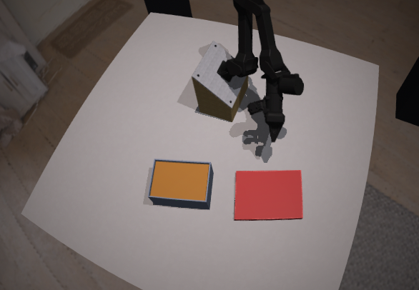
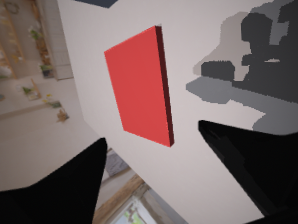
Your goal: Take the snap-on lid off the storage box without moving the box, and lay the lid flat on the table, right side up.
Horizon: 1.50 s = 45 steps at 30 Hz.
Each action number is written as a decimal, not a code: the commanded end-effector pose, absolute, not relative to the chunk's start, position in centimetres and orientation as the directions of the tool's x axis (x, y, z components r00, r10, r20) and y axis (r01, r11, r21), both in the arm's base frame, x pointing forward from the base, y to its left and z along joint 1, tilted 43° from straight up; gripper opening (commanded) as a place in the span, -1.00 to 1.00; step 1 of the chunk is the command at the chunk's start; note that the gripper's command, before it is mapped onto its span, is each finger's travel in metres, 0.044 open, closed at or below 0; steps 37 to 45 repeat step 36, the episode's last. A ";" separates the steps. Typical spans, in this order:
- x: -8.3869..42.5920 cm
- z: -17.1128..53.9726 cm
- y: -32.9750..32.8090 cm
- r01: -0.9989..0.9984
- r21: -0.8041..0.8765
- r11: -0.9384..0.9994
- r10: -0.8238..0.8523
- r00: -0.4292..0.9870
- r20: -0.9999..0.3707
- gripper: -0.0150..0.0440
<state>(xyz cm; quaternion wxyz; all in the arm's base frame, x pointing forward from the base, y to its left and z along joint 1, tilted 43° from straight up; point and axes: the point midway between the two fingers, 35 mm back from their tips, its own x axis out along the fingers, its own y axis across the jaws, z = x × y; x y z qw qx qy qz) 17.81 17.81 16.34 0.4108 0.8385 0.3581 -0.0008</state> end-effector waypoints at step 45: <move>17.4 17.1 17.0 0.600 0.691 -0.403 0.602 0.743 -0.293 1.00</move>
